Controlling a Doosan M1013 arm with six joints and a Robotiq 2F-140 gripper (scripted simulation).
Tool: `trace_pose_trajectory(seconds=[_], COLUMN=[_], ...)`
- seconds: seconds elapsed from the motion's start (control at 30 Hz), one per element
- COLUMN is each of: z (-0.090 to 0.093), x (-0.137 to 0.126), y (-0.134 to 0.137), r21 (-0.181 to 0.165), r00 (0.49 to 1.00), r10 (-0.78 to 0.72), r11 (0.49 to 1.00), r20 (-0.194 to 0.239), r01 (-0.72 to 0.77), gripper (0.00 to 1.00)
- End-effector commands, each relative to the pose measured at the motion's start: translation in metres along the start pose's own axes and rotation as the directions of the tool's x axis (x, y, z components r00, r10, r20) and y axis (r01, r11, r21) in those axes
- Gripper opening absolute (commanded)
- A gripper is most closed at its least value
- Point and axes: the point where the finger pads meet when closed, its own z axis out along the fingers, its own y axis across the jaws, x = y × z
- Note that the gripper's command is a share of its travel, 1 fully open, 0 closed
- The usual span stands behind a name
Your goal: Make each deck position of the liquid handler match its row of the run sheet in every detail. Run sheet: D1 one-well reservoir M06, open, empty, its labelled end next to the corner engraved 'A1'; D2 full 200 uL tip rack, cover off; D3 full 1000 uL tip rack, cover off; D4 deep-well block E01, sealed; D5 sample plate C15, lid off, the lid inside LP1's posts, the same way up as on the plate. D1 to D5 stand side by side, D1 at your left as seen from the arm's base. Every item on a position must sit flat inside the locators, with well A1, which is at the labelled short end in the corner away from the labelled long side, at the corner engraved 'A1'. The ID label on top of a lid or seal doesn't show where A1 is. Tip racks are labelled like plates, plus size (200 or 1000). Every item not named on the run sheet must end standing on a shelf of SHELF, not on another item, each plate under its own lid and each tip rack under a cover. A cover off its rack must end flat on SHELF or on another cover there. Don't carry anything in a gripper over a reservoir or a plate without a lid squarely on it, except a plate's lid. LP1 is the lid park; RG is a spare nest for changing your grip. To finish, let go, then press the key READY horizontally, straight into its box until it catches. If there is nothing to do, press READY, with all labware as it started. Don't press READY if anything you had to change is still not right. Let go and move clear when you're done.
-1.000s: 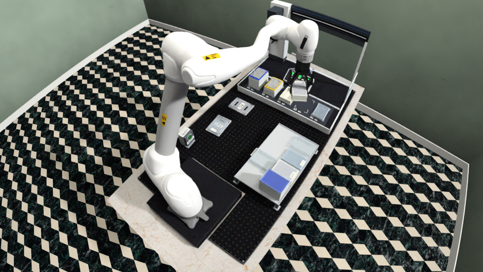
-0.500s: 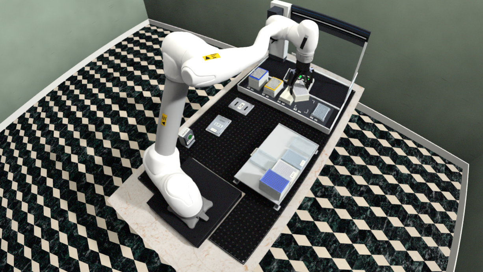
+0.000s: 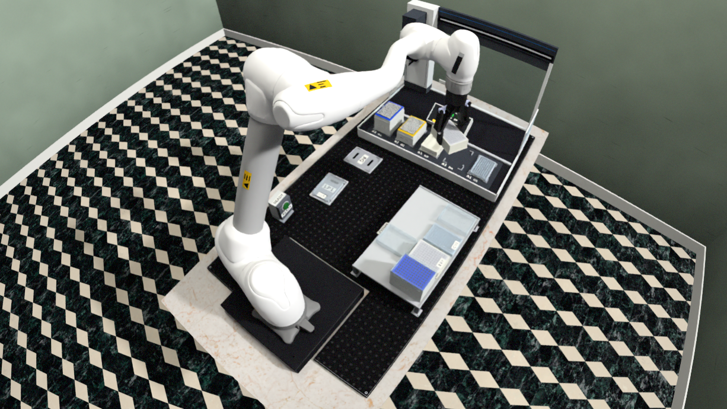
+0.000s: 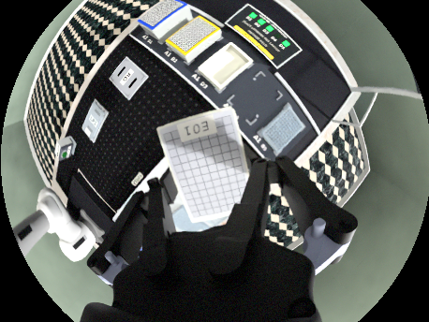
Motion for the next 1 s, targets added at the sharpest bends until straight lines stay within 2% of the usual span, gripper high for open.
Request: trace_pose_trajectory(seconds=[0.0, 0.33, 0.67, 0.73, 0.87, 0.97], z=[-0.0013, -0.0013, -0.0013, -0.0013, -0.0013, -0.0013], x=[0.0002, 0.0002, 0.0002, 0.0002, 0.0002, 0.0003], y=[0.0001, 0.0001, 0.0001, 0.0001, 0.0001, 0.0001], r21=[-0.001, -0.002, -0.002, -0.002, -0.002, -0.002], r00=[0.997, 0.973, 0.908, 0.908, 0.872, 0.871], r10=[-0.072, -0.230, -0.419, -0.419, -0.490, -0.491], r11=[0.997, 0.973, 0.908, 0.908, 0.872, 0.871], r20=[-0.002, -0.002, -0.001, -0.001, -0.001, -0.001], r01=[0.072, 0.230, 0.419, 0.419, 0.490, 0.491], gripper=[0.10, 0.10, 0.10, 0.10, 0.10, 0.10])
